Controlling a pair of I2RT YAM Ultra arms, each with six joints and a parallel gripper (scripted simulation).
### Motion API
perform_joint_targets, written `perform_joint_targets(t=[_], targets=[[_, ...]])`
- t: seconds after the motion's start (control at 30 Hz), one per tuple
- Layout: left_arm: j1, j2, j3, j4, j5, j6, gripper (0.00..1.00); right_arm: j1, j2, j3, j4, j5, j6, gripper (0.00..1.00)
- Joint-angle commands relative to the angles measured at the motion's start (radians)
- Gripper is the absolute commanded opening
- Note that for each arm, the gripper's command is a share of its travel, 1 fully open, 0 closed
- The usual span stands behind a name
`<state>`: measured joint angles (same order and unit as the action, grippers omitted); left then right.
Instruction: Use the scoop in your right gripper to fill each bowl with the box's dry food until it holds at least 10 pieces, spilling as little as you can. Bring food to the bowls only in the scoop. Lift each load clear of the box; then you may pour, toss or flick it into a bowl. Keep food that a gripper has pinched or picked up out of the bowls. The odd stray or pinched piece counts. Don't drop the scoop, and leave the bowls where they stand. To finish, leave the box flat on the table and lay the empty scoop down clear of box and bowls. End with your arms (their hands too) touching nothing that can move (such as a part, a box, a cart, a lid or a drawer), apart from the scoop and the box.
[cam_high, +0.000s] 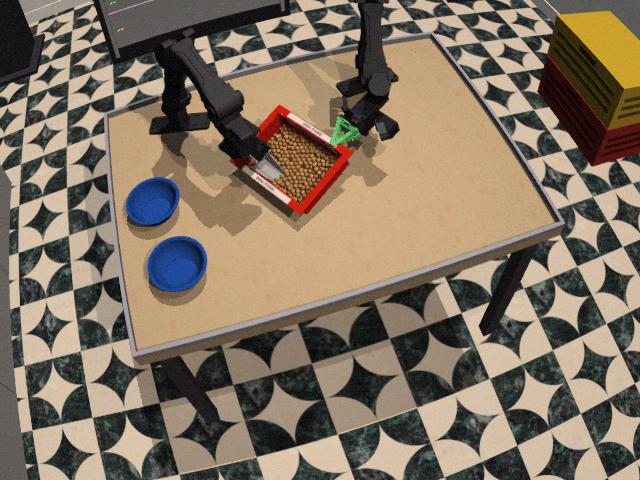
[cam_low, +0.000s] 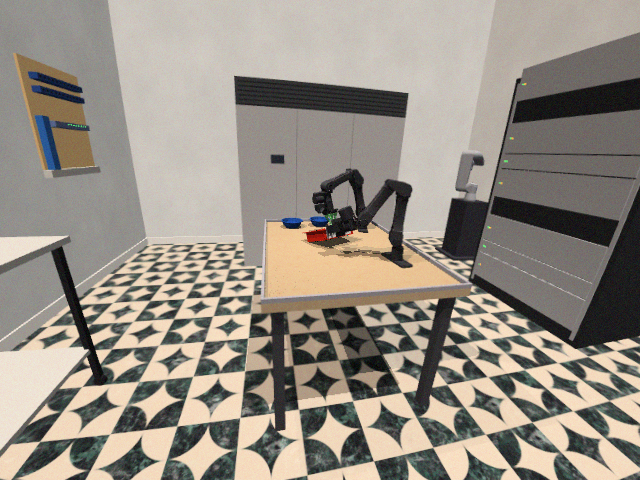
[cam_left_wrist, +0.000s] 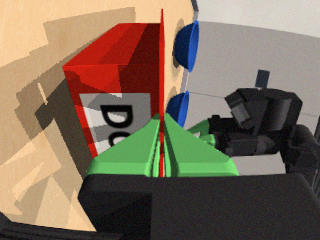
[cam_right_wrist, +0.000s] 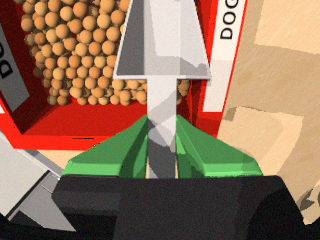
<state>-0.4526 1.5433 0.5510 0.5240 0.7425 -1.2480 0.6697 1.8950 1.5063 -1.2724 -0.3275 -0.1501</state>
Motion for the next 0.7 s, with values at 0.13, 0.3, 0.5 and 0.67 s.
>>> perform_joint_targets(t=[0.13, 0.3, 0.5, 0.67], targets=[[0.003, -0.051, 0.040, 0.042, 0.016, 0.018, 0.00, 0.004, -0.042, -0.024, 0.042, -0.005, 0.016, 0.00], [0.003, -0.051, 0.040, 0.042, 0.016, 0.018, 0.00, 0.011, -0.038, -0.033, 0.087, -0.014, 0.028, 0.00], [0.003, -0.051, 0.040, 0.042, 0.016, 0.018, 0.00, 0.009, -0.042, -0.049, 0.124, -0.009, 0.039, 0.00], [0.003, -0.051, 0.040, 0.042, 0.016, 0.018, 0.00, 0.012, -0.048, -0.069, 0.167, -0.003, 0.051, 0.00]])
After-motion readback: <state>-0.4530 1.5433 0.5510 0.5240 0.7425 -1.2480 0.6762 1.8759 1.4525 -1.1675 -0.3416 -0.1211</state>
